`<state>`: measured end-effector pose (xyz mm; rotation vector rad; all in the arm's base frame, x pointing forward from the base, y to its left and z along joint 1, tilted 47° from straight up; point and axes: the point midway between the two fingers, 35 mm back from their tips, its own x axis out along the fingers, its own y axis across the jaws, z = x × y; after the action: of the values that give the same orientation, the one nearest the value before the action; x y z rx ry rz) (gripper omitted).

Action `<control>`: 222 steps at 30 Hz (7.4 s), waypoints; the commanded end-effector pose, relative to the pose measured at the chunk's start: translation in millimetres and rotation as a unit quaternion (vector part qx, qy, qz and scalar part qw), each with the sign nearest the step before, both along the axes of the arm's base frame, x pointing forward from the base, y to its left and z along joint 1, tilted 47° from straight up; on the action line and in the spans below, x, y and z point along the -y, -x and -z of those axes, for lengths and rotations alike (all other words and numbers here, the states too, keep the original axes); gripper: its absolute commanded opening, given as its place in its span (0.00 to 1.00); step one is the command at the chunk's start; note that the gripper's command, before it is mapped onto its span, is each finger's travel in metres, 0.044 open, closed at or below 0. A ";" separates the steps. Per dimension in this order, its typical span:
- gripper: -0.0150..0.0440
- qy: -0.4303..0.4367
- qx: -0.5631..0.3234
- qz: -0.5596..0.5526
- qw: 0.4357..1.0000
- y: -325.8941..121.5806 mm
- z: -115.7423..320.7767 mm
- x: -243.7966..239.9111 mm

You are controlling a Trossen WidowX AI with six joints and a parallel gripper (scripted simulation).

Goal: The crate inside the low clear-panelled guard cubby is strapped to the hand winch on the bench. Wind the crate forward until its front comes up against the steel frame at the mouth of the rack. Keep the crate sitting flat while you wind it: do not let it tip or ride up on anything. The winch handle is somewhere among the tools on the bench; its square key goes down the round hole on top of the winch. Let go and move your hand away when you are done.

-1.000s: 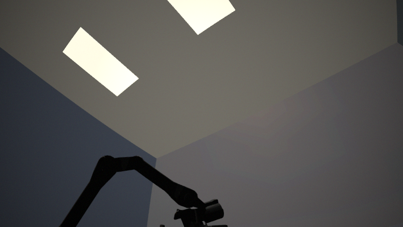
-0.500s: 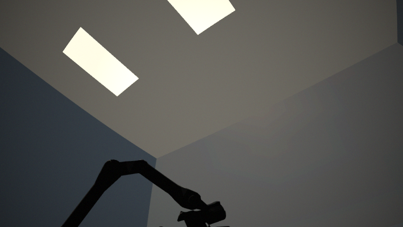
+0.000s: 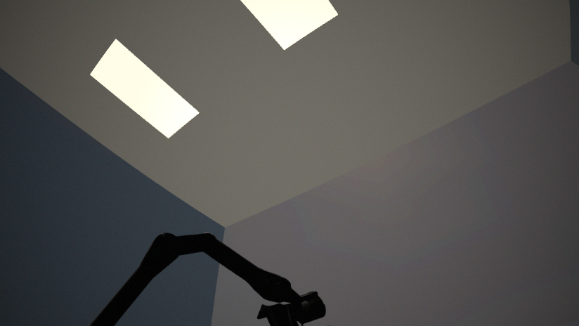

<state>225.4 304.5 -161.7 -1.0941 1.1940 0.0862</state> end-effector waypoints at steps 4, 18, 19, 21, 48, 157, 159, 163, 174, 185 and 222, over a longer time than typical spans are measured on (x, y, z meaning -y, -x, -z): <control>0.25 -0.015 -0.015 -0.004 1.000 18.3 15.5 -13.7; 0.25 -0.015 -0.016 -0.004 1.000 31.0 23.4 -20.7; 0.25 -0.015 -0.016 -0.004 1.000 32.2 24.0 -21.2; 0.25 -0.016 -0.016 -0.004 1.000 34.1 25.0 -22.1; 0.25 -0.016 -0.017 -0.004 1.000 63.1 35.4 -30.0; 0.25 -0.015 -0.023 -0.004 1.000 176.6 12.5 6.0; 0.25 -0.015 -0.023 -0.004 1.000 177.9 11.2 7.4; 0.25 -0.015 -0.023 -0.004 1.000 180.2 8.5 10.5; 0.25 -0.014 -0.023 -0.004 1.000 185.6 1.0 18.9; 0.25 -0.014 -0.023 -0.004 1.000 189.6 -7.4 28.0; 0.25 -0.012 -0.023 -0.003 1.000 190.8 -36.8 58.4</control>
<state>33.6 257.9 -131.7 -1.0516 1.2258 0.1520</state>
